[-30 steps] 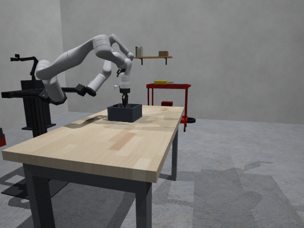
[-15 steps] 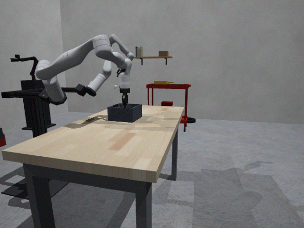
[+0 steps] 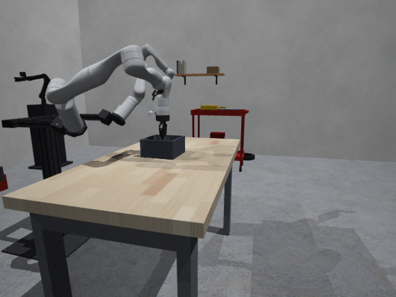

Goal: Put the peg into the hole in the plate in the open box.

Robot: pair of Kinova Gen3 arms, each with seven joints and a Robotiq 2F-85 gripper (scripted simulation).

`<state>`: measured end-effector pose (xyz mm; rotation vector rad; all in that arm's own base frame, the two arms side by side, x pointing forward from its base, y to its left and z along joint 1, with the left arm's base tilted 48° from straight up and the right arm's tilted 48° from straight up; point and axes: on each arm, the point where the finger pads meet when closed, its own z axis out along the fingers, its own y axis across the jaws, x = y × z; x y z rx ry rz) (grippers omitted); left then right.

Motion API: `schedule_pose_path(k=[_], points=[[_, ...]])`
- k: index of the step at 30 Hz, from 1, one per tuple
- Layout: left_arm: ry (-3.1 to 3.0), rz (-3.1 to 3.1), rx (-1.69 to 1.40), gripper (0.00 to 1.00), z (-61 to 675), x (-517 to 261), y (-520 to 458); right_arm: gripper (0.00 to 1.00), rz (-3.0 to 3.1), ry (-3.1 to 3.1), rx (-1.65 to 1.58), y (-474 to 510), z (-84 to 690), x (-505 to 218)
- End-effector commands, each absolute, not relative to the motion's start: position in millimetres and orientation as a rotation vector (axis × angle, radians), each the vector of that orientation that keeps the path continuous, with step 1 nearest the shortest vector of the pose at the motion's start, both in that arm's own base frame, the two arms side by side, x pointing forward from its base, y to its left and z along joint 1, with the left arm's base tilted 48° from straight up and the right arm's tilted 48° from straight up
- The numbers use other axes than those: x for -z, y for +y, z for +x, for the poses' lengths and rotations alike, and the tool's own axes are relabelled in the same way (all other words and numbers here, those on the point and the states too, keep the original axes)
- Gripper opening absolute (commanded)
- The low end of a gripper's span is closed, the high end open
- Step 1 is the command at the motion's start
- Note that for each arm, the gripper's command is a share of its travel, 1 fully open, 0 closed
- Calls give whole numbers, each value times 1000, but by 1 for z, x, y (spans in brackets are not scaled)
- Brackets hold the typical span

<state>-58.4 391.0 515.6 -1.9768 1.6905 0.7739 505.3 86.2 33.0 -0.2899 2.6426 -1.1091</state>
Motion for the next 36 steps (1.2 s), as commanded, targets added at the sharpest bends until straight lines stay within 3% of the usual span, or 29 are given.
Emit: schedule_pose_path(k=[1, 22, 36], points=[[1689, -1977, -774, 1000, -59, -516, 391, 346, -291, 2641, 1107, 89, 505, -35], [1689, -1977, -774, 1000, -59, -516, 391, 346, -291, 2642, 1106, 154, 474, -101], [1689, -1977, -774, 1000, -59, -516, 391, 346, -291, 2642, 1106, 160, 471, -107]])
